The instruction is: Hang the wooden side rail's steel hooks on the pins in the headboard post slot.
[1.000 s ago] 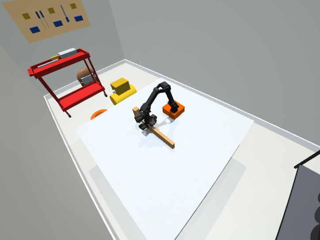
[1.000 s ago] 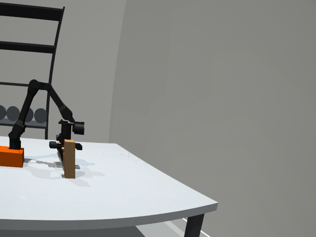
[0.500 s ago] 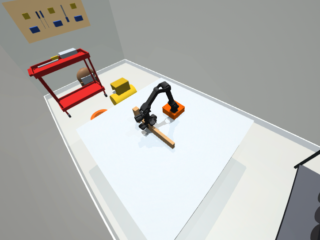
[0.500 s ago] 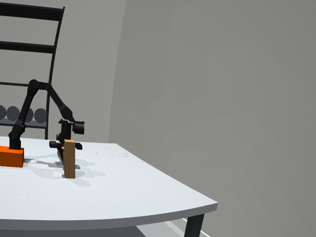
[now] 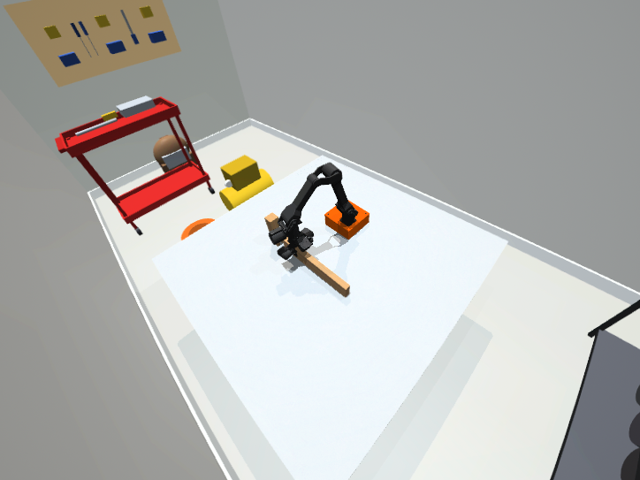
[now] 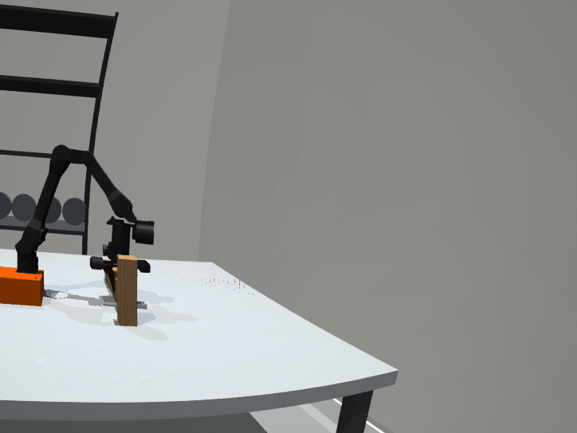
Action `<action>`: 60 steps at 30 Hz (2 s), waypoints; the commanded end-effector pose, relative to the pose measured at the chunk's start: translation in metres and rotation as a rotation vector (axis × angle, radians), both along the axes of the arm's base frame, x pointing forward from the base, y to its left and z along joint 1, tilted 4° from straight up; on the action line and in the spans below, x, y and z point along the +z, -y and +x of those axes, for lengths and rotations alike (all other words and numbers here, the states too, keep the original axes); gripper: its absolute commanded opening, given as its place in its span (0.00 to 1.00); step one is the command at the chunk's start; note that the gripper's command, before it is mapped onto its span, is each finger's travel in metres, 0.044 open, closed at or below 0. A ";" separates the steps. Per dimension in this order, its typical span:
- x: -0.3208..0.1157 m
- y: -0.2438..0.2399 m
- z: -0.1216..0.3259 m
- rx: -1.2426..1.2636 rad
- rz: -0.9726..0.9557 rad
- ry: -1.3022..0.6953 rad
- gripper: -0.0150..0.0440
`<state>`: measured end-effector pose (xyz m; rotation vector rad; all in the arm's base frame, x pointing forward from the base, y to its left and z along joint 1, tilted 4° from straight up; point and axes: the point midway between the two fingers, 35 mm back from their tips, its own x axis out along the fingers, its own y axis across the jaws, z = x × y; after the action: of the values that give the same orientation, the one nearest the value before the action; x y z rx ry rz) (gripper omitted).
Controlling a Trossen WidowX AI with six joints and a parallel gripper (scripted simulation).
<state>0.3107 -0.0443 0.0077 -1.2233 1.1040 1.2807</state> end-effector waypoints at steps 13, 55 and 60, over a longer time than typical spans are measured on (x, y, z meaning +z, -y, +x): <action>0.006 0.001 0.002 0.012 -0.001 0.013 0.25; 0.003 0.005 -0.001 0.012 -0.001 0.012 0.25; 0.002 0.006 -0.001 0.012 -0.001 0.012 0.25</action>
<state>0.3084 -0.0495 0.0090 -1.2292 1.0995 1.2801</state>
